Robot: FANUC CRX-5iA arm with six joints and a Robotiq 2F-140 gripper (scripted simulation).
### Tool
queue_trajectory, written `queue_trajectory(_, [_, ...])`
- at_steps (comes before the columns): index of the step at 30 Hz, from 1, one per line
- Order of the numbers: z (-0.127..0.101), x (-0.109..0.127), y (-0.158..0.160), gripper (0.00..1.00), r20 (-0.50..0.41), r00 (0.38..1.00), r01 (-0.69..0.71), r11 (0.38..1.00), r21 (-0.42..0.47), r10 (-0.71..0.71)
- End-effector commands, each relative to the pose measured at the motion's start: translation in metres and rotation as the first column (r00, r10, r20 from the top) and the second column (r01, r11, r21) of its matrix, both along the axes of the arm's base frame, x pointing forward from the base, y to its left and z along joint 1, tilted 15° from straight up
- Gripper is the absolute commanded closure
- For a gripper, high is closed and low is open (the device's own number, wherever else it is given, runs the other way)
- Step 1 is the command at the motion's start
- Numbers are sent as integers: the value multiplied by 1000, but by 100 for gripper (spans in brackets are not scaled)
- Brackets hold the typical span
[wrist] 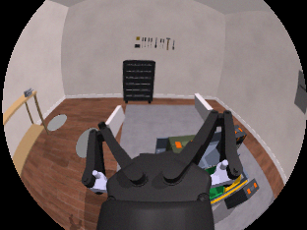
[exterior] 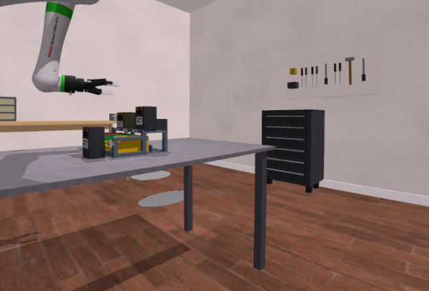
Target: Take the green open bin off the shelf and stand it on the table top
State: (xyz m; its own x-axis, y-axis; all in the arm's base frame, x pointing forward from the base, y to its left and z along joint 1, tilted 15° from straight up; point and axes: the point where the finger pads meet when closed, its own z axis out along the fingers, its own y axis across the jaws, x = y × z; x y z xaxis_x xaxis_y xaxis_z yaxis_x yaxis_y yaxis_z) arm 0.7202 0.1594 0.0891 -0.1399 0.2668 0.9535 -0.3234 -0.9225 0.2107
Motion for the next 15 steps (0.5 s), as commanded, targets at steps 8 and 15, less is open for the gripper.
queue_trajectory(8, [-13,-48,6,0,0,1000,0,1000,0,0])
queue_trajectory(15, [-13,-48,6,0,0,1000,0,1000,0,0])
